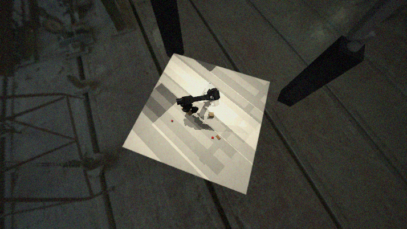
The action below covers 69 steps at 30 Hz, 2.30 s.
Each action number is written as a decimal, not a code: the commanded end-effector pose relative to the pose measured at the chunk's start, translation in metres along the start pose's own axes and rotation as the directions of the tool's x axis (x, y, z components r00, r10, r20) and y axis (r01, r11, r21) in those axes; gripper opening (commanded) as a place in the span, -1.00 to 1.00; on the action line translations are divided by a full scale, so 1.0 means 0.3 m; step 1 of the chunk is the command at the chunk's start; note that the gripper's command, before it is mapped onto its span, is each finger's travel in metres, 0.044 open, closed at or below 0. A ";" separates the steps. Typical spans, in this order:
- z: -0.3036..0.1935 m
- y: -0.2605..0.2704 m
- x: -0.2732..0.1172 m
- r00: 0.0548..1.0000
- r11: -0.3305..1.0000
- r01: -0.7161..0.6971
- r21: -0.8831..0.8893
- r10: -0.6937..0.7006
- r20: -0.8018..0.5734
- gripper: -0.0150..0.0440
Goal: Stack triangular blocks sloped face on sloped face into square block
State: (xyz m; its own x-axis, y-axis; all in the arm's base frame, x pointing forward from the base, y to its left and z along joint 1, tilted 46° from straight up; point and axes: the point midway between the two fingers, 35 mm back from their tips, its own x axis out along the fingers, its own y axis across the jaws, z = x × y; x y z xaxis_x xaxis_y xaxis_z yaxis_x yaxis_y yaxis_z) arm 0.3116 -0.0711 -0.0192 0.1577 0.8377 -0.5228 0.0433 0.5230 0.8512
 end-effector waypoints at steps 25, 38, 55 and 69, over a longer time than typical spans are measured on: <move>-0.038 0.053 -0.031 0.994 0.810 0.085 -0.580 -0.027 0.109 -0.49; -0.130 0.206 -0.062 0.993 0.812 0.094 -0.575 -0.035 0.113 -0.49; -0.282 0.380 -0.021 0.994 0.815 0.082 -0.573 -0.026 0.106 -0.49; -0.420 0.477 0.029 0.995 0.817 0.072 -0.572 -0.018 0.099 -0.49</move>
State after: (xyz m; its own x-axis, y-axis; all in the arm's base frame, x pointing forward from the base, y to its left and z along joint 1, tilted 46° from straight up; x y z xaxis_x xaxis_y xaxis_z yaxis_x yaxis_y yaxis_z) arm 0.2046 0.0225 0.0907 0.2569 0.8030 -0.5377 -0.5261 0.5829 0.6192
